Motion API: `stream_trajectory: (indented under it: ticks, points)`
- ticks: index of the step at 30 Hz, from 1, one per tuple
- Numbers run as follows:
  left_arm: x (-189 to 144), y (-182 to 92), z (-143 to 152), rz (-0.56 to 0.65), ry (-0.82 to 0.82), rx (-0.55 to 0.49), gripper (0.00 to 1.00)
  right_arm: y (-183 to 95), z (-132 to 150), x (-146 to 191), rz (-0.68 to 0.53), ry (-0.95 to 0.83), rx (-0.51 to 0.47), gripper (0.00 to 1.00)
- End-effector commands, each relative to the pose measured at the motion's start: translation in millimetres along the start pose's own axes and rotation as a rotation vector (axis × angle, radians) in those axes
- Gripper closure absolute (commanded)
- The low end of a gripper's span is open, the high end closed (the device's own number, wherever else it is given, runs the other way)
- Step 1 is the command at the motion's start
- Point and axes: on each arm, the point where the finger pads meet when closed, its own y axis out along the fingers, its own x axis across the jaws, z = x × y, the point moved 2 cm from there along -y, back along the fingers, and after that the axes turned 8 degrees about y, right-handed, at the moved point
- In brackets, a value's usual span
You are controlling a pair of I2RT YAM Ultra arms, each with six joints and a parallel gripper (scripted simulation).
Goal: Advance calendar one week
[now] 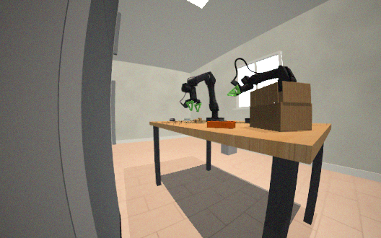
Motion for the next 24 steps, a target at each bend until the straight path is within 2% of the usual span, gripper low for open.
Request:
stream_trajectory:
  ticks: [1, 9, 24]
  points:
    - [1.1, -2.2, -8.2, -0.007, -0.011, -0.014, 0.0, -13.7, -3.7, 3.5, -0.1, 0.229, 0.02, 0.0]
    - [1.1, -2.2, -8.2, -0.007, -0.011, -0.014, 0.0, -13.8, -13.4, -7.1, -0.134, 0.533, 0.068, 0.0]
    - [1.1, -2.2, -8.2, -0.007, -0.011, -0.014, 0.0, -16.0, -17.3, -12.0, -0.134, 0.561, 0.062, 0.0]
